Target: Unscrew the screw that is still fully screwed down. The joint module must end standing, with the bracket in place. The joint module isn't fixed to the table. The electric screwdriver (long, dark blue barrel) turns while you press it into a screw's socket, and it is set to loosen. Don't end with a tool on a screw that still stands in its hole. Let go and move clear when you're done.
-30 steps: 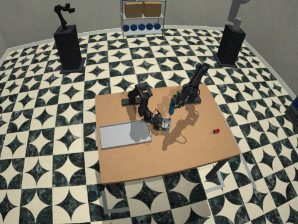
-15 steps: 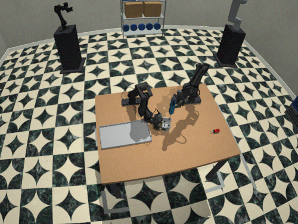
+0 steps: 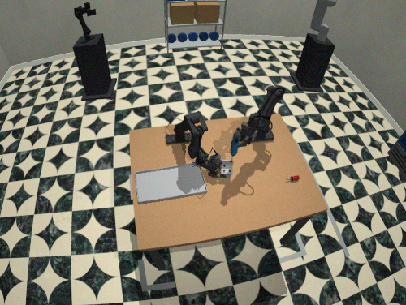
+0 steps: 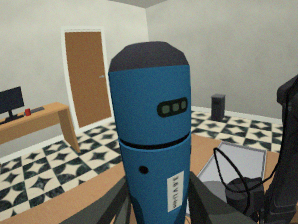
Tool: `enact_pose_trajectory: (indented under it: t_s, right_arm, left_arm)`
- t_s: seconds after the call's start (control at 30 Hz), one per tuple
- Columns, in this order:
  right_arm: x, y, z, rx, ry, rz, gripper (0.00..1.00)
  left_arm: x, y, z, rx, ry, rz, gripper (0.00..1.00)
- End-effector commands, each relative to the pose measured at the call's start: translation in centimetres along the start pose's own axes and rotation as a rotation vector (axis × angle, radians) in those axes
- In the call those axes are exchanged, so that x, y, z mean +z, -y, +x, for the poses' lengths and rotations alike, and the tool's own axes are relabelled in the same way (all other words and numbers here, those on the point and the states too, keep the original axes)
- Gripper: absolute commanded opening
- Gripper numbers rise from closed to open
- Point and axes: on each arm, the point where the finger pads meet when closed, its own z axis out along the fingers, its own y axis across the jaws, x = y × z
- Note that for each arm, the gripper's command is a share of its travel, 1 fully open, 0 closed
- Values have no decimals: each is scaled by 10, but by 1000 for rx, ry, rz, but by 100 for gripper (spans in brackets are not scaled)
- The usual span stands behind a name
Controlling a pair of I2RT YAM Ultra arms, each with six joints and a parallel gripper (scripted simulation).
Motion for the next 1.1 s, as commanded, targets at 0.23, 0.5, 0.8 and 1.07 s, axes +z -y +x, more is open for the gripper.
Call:
enact_pose_trajectory:
  t_s: [0.23,0.5,0.8,1.07]
  right_arm:
    - [8,-1,3,1,-6,-16,59]
    - [8,-1,3,1,-6,-16,59]
    - [8,-1,3,1,-6,-16,59]
    - [8,-1,3,1,-6,-16,59]
  left_arm:
    - [-15,-3,-37,-1,111,-5,42]
    - [-21,-3,-29,-1,92,-5,42]
    - [-31,-3,-32,-1,98,-4,42]
    - [-36,-3,-28,-1,90,-3,42]
